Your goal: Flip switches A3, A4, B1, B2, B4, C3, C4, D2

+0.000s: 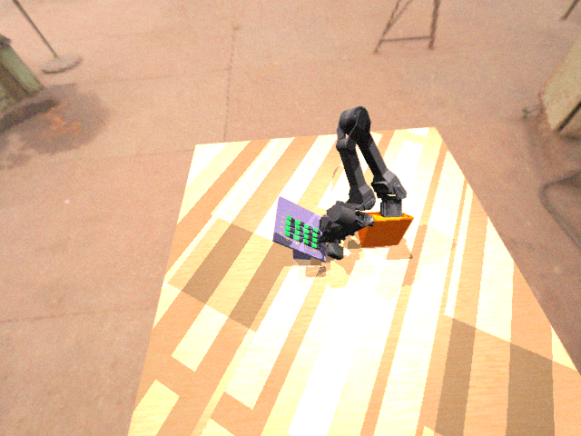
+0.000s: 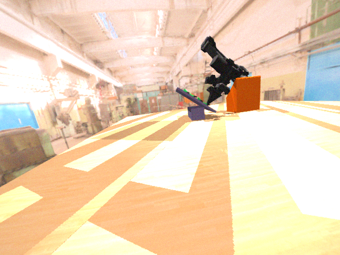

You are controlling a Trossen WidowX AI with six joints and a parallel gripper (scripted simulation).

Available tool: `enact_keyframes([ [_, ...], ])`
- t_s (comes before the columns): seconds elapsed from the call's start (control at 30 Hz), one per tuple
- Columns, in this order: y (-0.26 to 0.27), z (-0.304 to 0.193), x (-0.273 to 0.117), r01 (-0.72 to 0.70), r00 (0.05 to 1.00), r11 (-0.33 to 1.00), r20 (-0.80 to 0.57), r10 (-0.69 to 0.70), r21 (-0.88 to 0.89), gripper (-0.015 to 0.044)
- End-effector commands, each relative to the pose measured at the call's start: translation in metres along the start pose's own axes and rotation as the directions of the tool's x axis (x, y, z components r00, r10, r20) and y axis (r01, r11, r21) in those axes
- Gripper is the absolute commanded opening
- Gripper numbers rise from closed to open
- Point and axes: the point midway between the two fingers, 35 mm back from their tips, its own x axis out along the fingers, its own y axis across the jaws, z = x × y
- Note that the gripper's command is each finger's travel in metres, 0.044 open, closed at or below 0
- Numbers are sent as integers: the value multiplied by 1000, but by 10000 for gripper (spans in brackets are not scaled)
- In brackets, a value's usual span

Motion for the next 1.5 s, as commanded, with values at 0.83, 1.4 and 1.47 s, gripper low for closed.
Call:
enact_keyframes([
  [0.83,4,2,-58,-12,999,1000,-31,12,-1,0],
  [1.4,-10,73,-68,-7,1000,1000,-27,7,0,0],
  [1.47,-10,73,-68,-7,1000,1000,-27,7,0,0],
])
